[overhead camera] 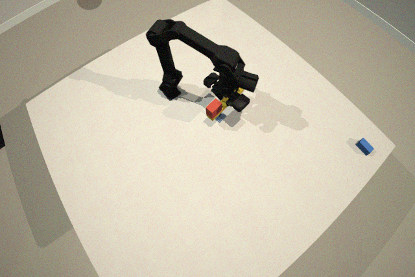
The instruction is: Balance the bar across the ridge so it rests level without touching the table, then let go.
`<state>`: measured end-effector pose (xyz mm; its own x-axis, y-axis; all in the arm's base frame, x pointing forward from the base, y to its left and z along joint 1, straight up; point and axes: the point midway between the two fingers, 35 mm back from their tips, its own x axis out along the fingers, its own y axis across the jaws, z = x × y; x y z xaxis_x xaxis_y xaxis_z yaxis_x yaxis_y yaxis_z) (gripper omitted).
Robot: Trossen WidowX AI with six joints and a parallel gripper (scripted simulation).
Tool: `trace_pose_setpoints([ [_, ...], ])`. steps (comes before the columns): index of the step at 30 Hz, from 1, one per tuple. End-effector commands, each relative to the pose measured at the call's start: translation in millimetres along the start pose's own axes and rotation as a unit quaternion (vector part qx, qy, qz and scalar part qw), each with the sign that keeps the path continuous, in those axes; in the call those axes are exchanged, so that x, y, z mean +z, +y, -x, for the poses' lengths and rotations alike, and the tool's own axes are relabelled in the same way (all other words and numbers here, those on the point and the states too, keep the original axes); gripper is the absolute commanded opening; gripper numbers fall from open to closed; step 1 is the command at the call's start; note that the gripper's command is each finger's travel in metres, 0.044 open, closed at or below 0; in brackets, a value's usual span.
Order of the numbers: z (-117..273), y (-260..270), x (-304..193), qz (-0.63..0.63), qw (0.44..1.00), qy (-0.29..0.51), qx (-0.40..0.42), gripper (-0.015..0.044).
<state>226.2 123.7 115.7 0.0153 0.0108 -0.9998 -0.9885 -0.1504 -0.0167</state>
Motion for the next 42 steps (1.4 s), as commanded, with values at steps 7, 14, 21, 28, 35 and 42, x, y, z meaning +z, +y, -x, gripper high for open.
trace_pose_setpoints([
  [7,-16.1,0.1,-1.4,-0.001,1.0,0.001,-0.001,0.0],
  [14,-16.2,0.0,-1.4,-0.001,1.0,0.001,-0.001,0.0],
  [21,-15.8,0.0,-1.4,-0.001,1.0,0.001,-0.001,0.0],
  [28,-16.4,0.0,-1.4,-0.001,1.0,0.001,-0.001,0.0],
  [35,-17.0,0.0,-1.5,-0.001,1.0,0.001,-0.001,0.0],
  [42,-17.6,0.0,-1.5,-0.001,1.0,0.001,-0.001,0.0],
])
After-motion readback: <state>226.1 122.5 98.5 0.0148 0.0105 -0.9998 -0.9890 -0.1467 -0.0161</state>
